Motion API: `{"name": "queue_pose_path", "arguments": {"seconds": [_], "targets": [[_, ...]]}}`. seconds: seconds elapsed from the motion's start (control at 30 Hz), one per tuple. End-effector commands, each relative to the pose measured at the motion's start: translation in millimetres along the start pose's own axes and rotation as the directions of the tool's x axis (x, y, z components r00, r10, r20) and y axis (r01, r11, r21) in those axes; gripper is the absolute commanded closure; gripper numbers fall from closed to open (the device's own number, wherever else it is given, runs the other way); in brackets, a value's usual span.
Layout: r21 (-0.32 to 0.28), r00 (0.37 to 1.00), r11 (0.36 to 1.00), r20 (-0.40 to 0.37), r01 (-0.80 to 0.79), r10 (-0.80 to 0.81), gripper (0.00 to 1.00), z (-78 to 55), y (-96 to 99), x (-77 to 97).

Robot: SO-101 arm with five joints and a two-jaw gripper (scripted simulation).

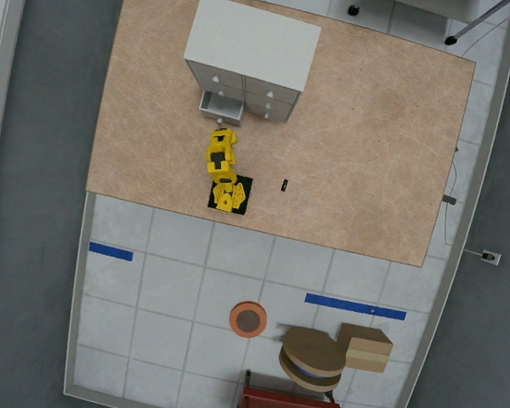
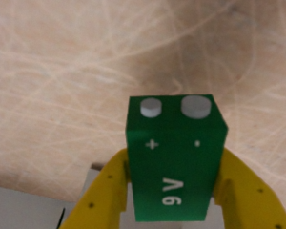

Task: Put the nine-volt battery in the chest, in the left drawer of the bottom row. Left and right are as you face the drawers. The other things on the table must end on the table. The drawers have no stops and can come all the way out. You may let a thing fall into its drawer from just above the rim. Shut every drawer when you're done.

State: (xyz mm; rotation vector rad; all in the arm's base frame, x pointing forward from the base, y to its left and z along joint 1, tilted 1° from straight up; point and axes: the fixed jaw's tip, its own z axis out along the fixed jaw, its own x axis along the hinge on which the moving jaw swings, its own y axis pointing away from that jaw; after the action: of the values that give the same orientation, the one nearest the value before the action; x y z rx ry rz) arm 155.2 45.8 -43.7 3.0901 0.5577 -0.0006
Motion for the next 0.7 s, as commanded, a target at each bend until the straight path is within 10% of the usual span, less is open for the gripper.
{"name": "queue_pose_path", "arguments": {"seconds": [0.0,0.67], "targets": [[0.0,0.999,1.0,-0.054,0.005,-0.005,1.0,-7.9,1.0,2.0],[-0.005,0.976,1.0,-0.216,0.003,-0.004,1.0,-32.6,1.1,1.7]]}}
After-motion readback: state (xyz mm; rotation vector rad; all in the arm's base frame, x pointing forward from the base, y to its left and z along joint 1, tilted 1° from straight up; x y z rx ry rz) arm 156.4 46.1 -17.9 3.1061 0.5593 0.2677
